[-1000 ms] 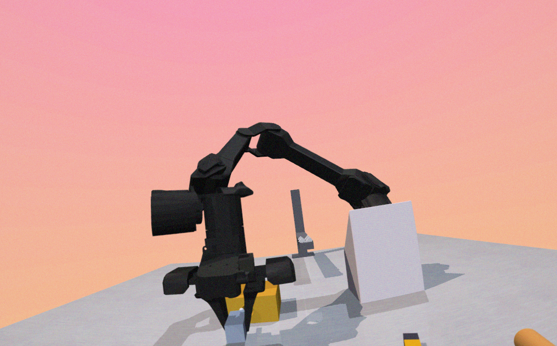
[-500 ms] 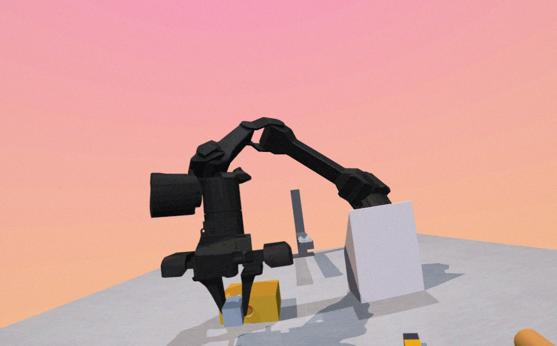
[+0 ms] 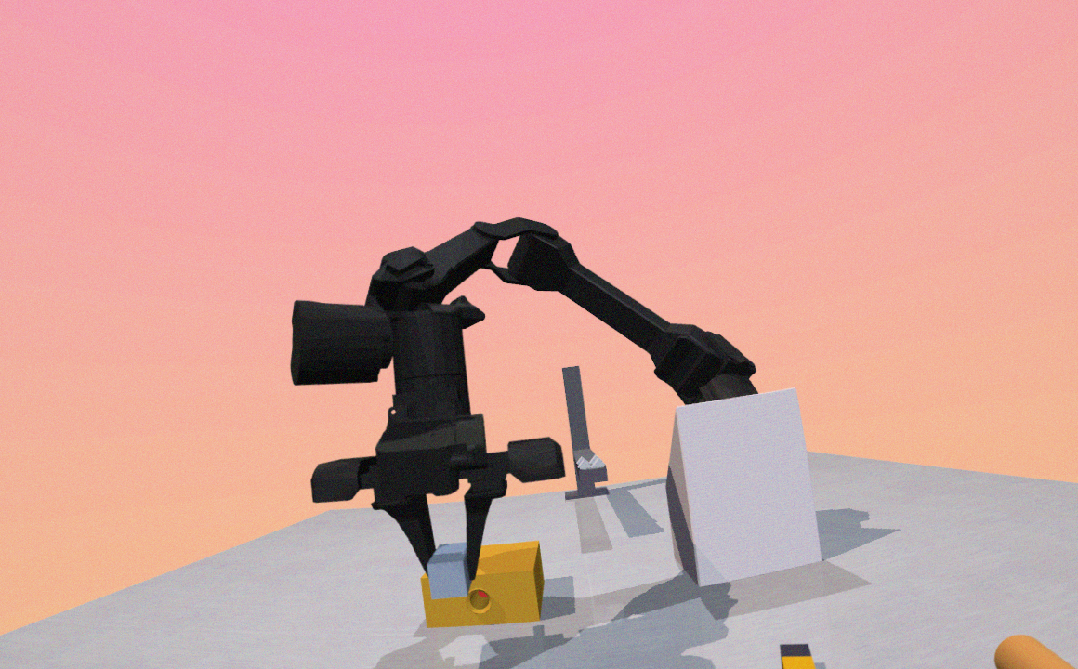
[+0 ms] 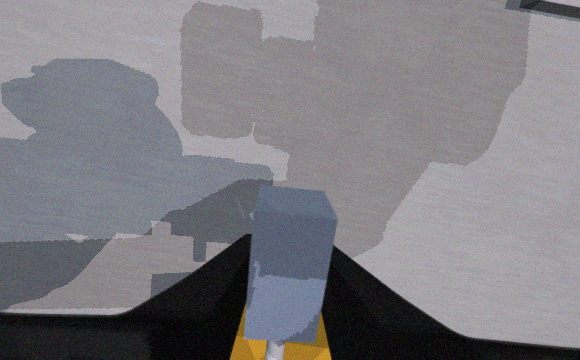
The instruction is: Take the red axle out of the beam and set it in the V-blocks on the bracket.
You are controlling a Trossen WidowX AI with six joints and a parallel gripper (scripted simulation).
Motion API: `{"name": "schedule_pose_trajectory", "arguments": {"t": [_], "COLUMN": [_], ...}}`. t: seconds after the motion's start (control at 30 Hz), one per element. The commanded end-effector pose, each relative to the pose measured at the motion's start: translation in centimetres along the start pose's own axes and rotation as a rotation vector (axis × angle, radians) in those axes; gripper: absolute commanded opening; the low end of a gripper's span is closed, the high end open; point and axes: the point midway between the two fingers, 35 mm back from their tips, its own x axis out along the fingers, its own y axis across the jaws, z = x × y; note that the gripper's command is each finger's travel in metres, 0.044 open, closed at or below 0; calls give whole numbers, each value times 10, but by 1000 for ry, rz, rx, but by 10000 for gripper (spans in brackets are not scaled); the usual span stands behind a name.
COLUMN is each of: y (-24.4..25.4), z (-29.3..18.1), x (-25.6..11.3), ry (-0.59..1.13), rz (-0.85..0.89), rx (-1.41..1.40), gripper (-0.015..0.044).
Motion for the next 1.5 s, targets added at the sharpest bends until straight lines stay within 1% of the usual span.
{"name": "schedule_pose_trajectory", "arguments": {"t": [0.0,0.5,1.47], "y": [0,17,16], "z": [0,-9,-8], "x": [-9,-9,38], "ry": [-9,-8,-8], "rz": [-5,-4,-5], "rx": [6,5,4], "gripper": [0,0,0]}}
